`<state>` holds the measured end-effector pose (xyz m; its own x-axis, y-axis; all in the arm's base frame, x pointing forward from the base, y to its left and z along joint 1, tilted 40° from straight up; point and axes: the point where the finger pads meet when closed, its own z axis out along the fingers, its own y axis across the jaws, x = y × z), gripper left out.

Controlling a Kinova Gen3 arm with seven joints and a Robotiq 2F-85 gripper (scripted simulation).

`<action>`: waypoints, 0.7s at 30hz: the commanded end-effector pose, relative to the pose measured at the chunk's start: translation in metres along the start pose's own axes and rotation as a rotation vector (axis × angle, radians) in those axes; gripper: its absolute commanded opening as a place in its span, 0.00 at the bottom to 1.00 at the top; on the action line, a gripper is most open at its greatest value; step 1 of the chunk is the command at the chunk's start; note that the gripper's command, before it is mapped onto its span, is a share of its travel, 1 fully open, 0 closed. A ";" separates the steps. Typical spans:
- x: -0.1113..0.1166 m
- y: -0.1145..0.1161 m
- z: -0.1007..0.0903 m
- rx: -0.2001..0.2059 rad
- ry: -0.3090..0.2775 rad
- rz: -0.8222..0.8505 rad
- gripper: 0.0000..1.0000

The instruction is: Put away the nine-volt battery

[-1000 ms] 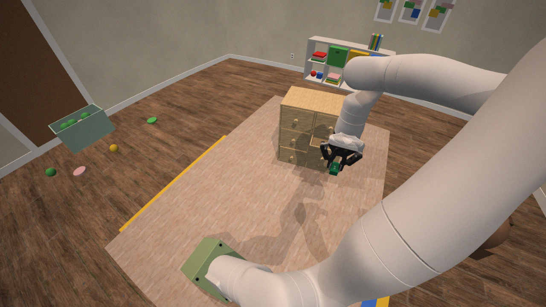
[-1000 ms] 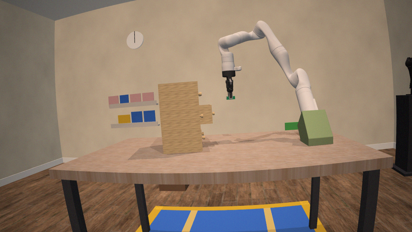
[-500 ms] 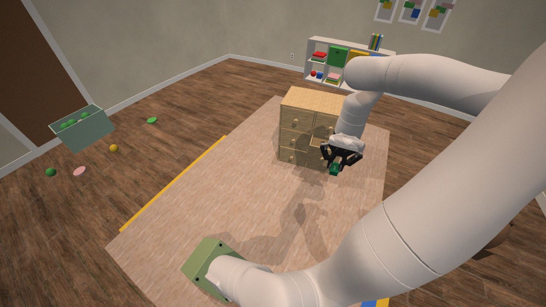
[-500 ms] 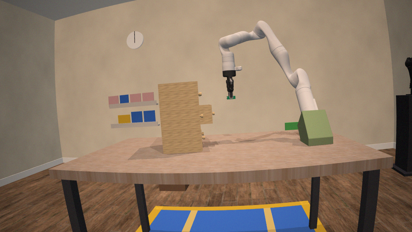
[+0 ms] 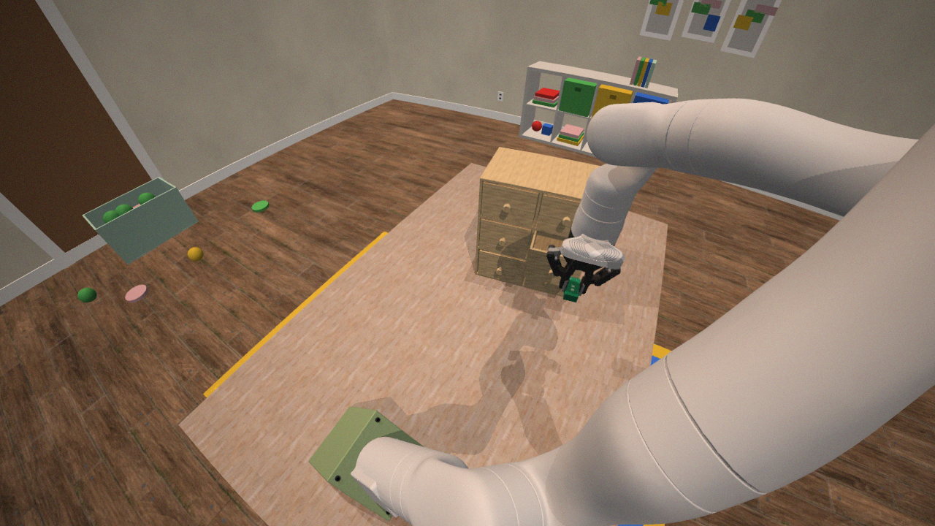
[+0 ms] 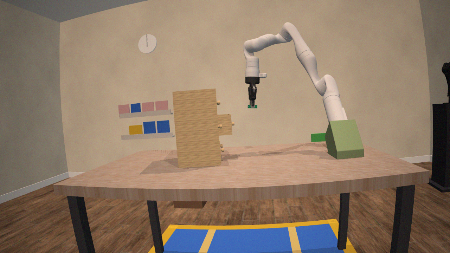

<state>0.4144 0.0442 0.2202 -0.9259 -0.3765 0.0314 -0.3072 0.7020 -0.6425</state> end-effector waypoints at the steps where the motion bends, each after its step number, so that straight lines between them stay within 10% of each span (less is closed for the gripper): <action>1: 0.000 0.000 -0.002 -0.001 -0.040 0.010 0.23; 21: 0.001 0.000 0.000 -0.001 -0.290 0.011 0.23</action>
<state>0.4153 0.0437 0.2186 -0.8430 -0.5155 -0.1537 -0.3096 0.6987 -0.6450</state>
